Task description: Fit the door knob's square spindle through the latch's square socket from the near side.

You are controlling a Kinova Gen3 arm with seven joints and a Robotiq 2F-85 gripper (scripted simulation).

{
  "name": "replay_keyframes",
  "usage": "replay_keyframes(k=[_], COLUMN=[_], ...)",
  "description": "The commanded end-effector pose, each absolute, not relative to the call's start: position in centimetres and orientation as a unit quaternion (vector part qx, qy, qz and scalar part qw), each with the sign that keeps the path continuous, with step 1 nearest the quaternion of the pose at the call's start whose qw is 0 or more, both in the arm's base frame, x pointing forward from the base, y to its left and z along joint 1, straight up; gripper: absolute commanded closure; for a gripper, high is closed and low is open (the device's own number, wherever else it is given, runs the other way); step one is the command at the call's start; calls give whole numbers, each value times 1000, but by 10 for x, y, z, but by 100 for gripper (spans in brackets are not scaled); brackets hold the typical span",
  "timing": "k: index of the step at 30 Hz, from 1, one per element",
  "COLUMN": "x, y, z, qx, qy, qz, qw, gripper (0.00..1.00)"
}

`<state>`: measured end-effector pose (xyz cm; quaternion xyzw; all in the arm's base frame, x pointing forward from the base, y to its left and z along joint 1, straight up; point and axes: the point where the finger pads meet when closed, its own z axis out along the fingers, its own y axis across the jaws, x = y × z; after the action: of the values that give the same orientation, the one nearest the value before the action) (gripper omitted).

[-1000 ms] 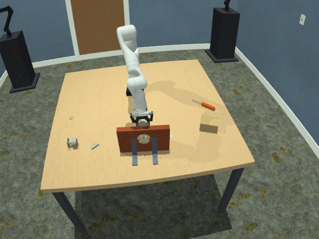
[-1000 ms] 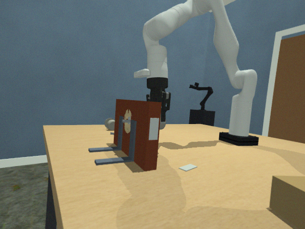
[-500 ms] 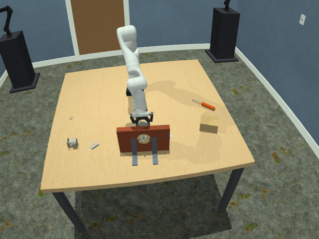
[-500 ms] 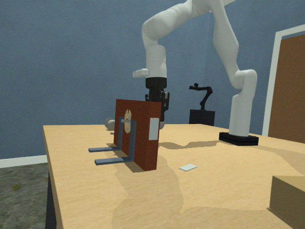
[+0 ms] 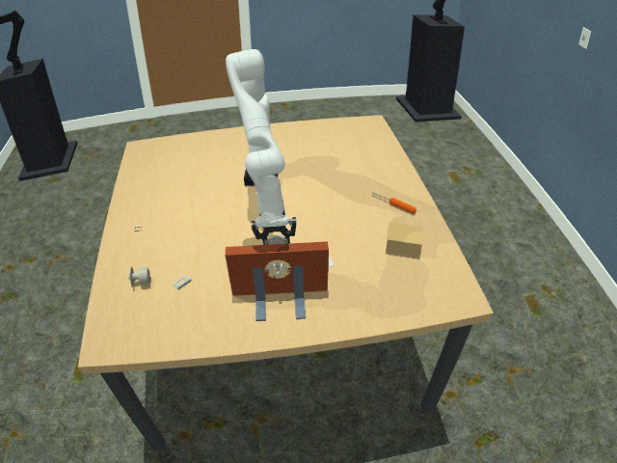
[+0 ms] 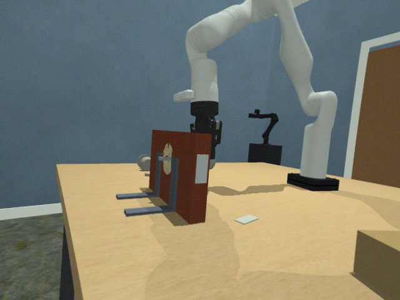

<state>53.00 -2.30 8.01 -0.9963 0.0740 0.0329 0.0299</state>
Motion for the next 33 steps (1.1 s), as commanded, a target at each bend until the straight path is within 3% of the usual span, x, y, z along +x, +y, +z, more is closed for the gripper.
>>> replay_keyframes(k=[1, 33], x=[533, 540], y=[-23, -24], z=[81, 81], qx=[-996, -996], qy=[74, 74], qz=[32, 32], qw=[30, 30], gripper=[37, 37])
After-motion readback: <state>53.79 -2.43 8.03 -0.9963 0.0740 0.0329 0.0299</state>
